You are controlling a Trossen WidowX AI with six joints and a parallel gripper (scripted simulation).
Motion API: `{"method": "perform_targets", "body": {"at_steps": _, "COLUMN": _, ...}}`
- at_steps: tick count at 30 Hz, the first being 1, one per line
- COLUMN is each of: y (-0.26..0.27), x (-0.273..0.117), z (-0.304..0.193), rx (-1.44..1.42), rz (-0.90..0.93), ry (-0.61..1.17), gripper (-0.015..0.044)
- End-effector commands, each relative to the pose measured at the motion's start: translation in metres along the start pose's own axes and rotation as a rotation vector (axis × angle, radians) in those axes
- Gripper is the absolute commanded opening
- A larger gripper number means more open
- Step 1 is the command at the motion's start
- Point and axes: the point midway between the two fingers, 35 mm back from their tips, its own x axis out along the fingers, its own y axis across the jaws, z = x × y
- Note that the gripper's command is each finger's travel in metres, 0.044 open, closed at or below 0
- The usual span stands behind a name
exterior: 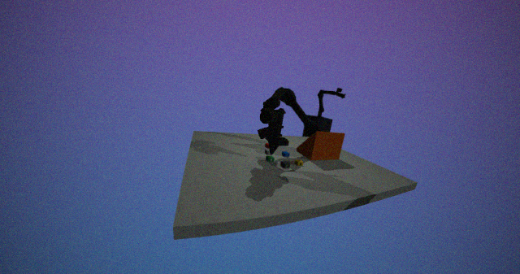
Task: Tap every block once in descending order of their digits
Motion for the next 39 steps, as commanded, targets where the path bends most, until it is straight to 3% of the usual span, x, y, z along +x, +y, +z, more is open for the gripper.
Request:
{"method": "perform_targets", "body": {"at_steps": 1, "y": 0.0, "x": -0.013, "z": 0.002, "rx": 0.007, "rz": 0.004, "ry": 0.0, "gripper": 0.002}}
{"method": "perform_targets", "body": {"at_steps": 7, "y": 0.0, "x": -0.083, "z": 0.001, "rx": 0.006, "rz": 0.007, "ry": 0.001, "gripper": 0.002}}
{"method": "perform_targets", "body": {"at_steps": 13, "y": -0.004, "x": -0.087, "z": -0.004, "rx": 0.006, "rz": 0.007, "ry": 0.002, "gripper": 0.002}}
{"method": "perform_targets", "body": {"at_steps": 20, "y": -0.045, "x": -0.093, "z": -0.059, "rx": 0.002, "rz": 0.004, "ry": 0.005, "gripper": 0.002}}
{"method": "perform_targets", "body": {"at_steps": 27, "y": -0.081, "x": -0.084, "z": -0.118, "rx": -0.001, "rz": 0.002, "ry": 0.008, "gripper": 0.002}}
{"method": "perform_targets", "body": {"at_steps": 33, "y": -0.082, "x": -0.081, "z": -0.12, "rx": -0.001, "rz": 0.002, "ry": 0.008, "gripper": 0.002}}
{"method": "perform_targets", "body": {"at_steps": 39, "y": -0.082, "x": -0.005, "z": -0.12, "rx": 0.0, "rz": -0.001, "ry": 0.007, "gripper": 0.002}}
